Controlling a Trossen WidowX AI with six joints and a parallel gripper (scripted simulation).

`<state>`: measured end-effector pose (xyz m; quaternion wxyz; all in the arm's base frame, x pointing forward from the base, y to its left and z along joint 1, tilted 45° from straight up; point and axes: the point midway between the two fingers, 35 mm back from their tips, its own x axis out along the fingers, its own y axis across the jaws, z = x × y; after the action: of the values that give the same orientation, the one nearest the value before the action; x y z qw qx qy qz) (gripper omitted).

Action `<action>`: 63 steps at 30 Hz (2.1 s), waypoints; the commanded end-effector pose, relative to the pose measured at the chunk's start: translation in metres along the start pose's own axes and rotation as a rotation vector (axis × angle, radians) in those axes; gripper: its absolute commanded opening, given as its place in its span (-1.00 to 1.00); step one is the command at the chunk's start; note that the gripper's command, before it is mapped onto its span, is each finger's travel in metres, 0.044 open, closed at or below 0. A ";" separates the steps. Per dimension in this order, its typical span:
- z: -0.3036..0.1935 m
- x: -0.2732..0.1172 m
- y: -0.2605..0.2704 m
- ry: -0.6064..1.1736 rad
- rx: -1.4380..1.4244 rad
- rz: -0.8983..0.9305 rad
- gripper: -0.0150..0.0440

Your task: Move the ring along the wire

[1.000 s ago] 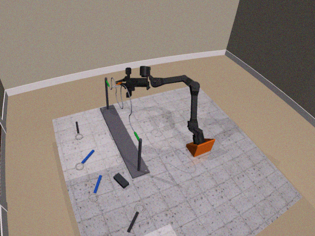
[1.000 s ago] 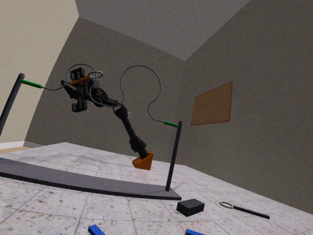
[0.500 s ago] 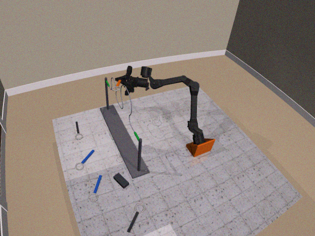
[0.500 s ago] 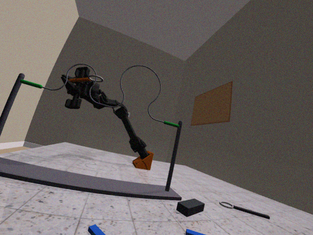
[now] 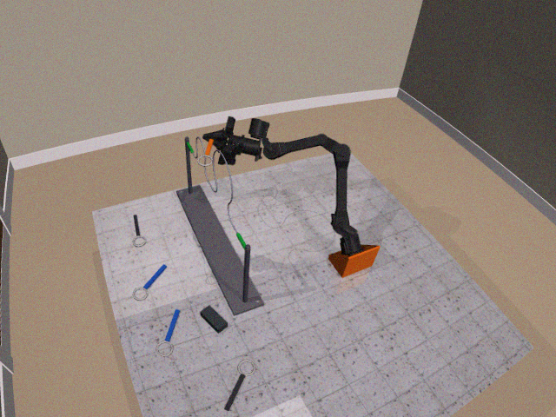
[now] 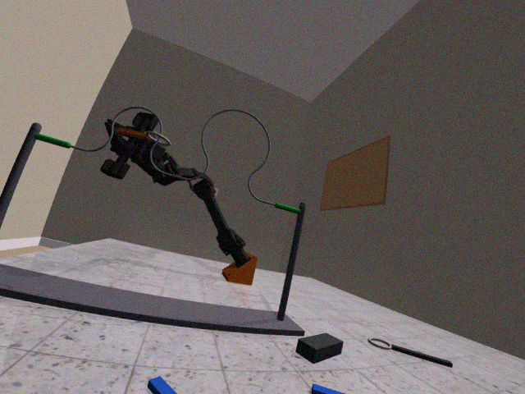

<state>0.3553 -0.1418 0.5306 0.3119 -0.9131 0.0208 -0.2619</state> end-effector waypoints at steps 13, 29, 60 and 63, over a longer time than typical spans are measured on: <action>-0.002 0.000 0.011 -0.008 -0.045 -0.029 -1.00; 0.001 -0.007 0.055 0.023 0.193 0.105 -1.00; 0.056 -0.048 0.141 0.108 0.847 0.476 -1.00; 0.064 -0.053 0.146 0.116 0.911 0.512 -1.00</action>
<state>0.3593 -0.2152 0.3936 0.6980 -0.6695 0.1331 -0.2165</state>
